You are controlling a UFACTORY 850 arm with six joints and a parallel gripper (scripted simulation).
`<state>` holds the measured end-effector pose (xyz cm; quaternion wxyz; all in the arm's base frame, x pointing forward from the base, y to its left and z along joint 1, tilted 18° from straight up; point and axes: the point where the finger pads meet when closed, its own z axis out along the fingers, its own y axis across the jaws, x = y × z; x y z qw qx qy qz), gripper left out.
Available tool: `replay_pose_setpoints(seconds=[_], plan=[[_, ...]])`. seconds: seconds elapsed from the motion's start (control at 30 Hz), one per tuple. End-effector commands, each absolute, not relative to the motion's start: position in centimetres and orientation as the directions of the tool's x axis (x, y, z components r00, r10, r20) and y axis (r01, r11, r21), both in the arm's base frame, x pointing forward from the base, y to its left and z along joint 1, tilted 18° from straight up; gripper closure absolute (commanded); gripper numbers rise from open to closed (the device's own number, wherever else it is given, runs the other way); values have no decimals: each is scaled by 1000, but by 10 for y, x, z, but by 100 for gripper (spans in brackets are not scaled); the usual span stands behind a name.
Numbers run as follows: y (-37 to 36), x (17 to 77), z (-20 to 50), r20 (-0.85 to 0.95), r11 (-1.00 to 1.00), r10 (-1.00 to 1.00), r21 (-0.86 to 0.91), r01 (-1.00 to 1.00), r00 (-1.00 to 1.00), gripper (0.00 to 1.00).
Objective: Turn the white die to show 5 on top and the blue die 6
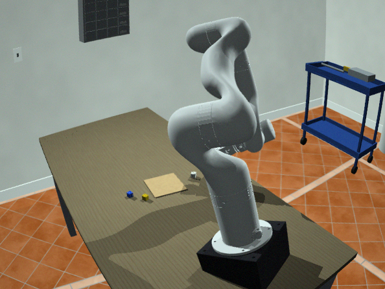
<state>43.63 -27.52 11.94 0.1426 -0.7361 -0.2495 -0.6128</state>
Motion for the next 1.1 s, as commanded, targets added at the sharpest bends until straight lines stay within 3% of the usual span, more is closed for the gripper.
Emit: replay_pose_setpoints(seconds=[0.0,0.53,0.63,1.07], plan=[[-259,438,119,959,-800,196,37,599,204,64],[-216,432,111,766,-705,344,-172,688,543,64],[-216,432,111,758,-705,350,-174,688,550,64],[-227,440,128,430,-780,519,-116,615,739,64]])
